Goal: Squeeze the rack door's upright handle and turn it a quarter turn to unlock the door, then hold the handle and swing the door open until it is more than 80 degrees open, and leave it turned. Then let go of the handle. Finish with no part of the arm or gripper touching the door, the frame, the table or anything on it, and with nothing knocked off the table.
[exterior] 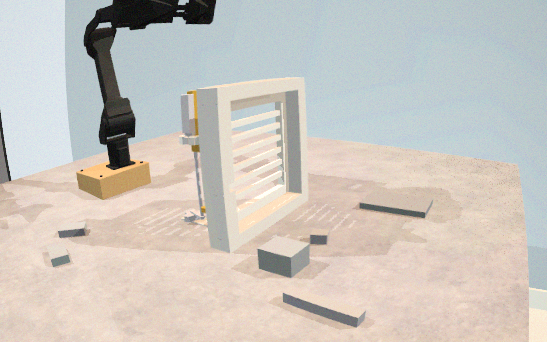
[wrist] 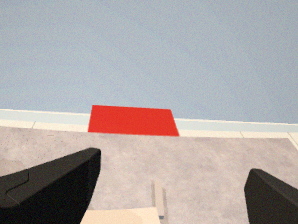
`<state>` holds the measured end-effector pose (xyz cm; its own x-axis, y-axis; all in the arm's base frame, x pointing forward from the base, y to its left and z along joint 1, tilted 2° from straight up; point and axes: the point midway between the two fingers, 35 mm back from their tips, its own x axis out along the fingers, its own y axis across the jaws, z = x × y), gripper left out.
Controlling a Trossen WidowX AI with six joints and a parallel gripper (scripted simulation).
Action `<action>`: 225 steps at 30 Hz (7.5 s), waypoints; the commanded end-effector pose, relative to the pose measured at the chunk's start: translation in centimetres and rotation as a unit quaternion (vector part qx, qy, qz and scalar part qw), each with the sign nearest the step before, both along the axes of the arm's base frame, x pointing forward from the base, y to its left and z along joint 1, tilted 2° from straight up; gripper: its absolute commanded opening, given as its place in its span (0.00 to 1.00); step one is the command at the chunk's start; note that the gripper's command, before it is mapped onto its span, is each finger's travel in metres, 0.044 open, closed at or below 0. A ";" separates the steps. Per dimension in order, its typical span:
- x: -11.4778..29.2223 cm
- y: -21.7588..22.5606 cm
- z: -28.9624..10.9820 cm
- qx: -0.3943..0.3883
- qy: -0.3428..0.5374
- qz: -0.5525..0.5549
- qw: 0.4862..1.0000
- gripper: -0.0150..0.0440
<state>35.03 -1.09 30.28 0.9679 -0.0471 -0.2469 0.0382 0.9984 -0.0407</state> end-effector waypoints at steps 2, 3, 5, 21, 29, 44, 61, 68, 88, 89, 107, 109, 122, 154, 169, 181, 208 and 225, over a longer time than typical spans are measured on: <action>0.9 0.2 -0.6 -0.008 0.048 0.007 0.999 0.75; 1.0 0.2 -0.8 -0.009 0.058 0.009 0.998 0.75; 1.3 0.3 -1.1 -0.012 0.079 0.011 0.997 0.75; 2.6 0.8 -3.9 -0.029 0.244 0.032 0.969 0.75; 2.6 1.0 -5.2 -0.036 0.324 0.045 0.944 0.75; 1.6 1.5 -7.2 -0.047 0.467 0.071 0.880 0.75; 0.1 1.9 -8.3 -0.053 0.577 0.095 0.809 0.75; 0.3 1.9 -9.3 -0.054 0.582 0.096 0.805 0.75; 0.5 1.8 -12.5 -0.056 0.598 0.097 0.794 0.75; 0.5 1.8 -12.6 -0.056 0.598 0.097 0.793 0.75; 0.4 1.8 -15.1 -0.057 0.610 0.098 0.784 0.70; 0.4 1.8 -15.1 -0.057 0.610 0.098 0.784 0.61; 0.4 1.8 -15.1 -0.057 0.610 0.098 0.784 0.33; 0.4 1.8 -15.1 0.287 0.535 -0.345 0.716 0.28; 0.4 1.8 -15.1 0.463 0.394 -0.575 0.548 0.28; 0.4 1.8 -15.1 0.469 0.386 -0.584 0.539 0.28; 0.4 1.8 -15.1 0.299 0.528 -0.361 0.708 0.75; 0.4 1.8 -15.1 0.053 0.608 -0.043 0.791 0.75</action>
